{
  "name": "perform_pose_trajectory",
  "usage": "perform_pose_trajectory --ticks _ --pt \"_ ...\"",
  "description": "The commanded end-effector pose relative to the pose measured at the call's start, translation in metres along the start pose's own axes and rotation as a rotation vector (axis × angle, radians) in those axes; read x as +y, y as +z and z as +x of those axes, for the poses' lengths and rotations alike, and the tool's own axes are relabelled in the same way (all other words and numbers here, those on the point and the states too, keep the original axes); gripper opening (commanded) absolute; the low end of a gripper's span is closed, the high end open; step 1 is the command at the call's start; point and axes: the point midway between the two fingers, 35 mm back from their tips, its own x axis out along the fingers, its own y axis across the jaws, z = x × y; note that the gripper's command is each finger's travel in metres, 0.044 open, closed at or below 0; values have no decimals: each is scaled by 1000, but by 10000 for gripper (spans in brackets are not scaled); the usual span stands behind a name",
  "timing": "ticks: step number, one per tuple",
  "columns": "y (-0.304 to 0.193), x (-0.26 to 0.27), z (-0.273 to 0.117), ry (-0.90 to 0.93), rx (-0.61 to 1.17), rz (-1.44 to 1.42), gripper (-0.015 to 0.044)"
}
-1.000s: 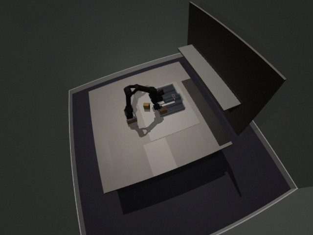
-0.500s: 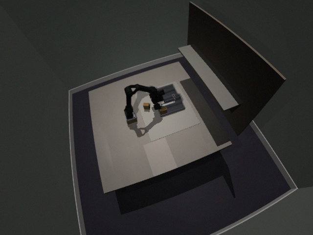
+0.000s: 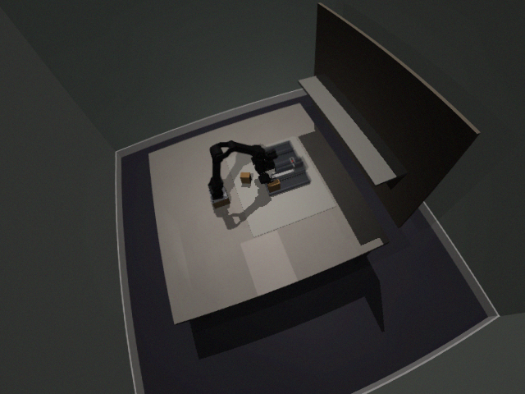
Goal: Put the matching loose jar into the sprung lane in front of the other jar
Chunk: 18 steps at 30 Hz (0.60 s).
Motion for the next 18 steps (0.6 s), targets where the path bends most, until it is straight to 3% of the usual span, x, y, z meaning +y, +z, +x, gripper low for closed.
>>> perform_pose_trajectory --ticks 1,18 --pt "9 0 -2 4 -23 2 0" --pt "16 0 -2 4 -24 2 0"
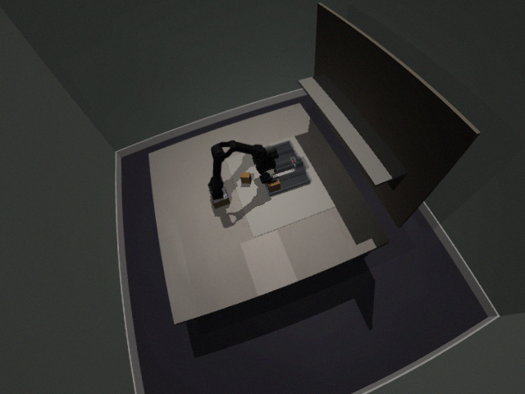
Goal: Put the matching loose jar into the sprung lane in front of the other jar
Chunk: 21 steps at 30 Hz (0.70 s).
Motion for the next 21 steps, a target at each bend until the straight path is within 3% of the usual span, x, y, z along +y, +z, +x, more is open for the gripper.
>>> perform_pose_trajectory --ticks 1,21 --pt "9 0 -2 4 -24 -1 0" --pt "17 0 -3 4 -25 -1 0"
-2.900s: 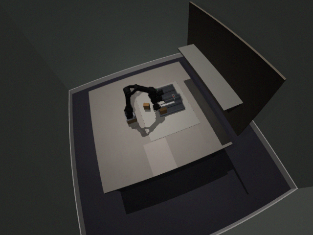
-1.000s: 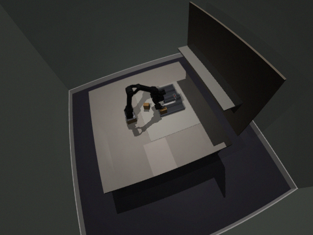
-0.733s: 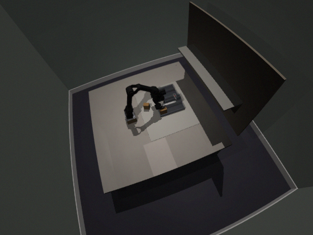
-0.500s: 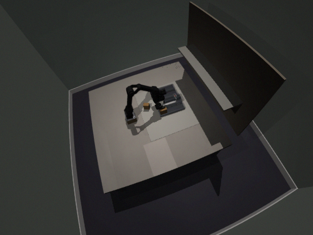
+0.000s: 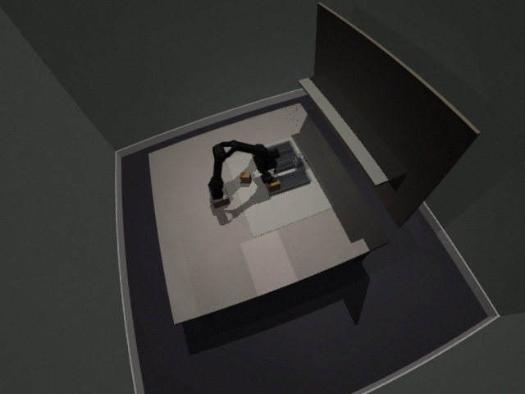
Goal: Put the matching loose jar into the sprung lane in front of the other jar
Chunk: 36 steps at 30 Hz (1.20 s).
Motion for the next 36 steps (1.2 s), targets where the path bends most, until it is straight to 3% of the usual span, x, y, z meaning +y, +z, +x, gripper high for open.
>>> perform_pose_trajectory --ticks 1,36 --pt "10 0 -2 4 -26 -3 0" --pt "22 0 -6 4 -27 -3 0"
